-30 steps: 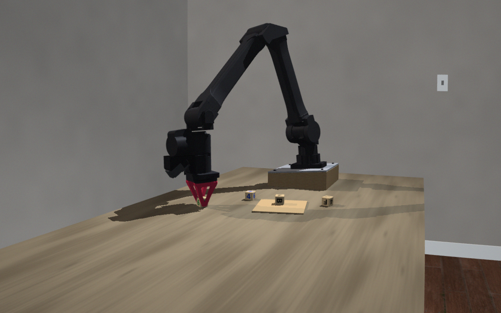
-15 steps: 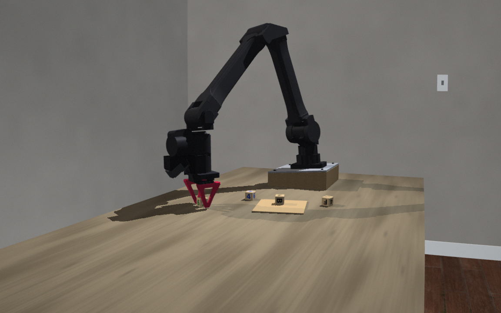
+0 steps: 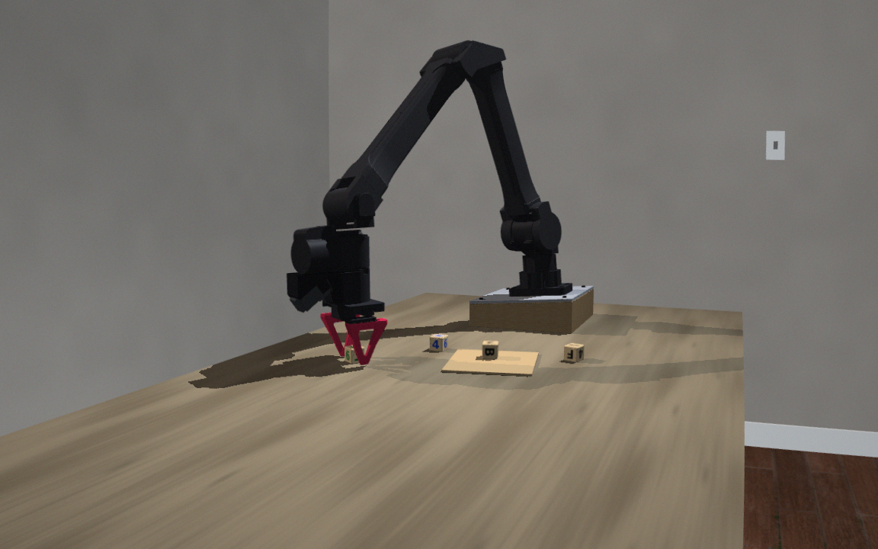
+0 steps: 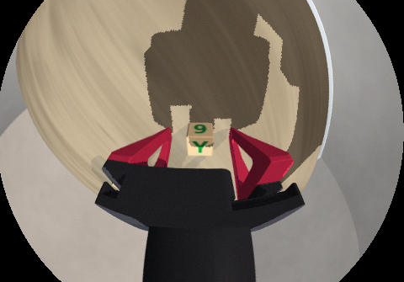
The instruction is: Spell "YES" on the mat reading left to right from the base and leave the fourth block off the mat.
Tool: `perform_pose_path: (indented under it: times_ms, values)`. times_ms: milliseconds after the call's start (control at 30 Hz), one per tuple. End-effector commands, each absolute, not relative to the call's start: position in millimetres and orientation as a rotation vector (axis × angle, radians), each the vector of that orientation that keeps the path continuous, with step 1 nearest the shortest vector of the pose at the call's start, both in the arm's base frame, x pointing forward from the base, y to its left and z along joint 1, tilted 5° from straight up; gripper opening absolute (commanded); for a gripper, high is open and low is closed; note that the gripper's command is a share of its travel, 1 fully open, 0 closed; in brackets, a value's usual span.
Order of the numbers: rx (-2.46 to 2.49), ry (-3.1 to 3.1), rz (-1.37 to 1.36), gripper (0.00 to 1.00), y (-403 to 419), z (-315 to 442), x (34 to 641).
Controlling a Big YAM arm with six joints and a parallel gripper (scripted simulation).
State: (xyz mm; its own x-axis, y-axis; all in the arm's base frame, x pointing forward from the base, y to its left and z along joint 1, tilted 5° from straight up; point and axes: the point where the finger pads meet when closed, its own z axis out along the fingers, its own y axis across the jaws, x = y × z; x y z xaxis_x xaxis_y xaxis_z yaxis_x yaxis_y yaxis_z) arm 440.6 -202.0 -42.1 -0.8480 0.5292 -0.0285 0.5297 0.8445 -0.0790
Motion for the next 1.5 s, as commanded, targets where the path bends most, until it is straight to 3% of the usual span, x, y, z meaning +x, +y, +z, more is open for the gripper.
perform_pose_path:
  times_ms: [0,767,1233,1467]
  values:
    - [0.854,2.988,-0.140,0.70,-206,-27,443]
    - [0.852,2.932,-0.145,0.70,-202,79,465]
    - [0.862,2.977,-0.140,0.70,-200,61,457]
    - [0.609,3.047,-0.143,0.70,-200,58,459]
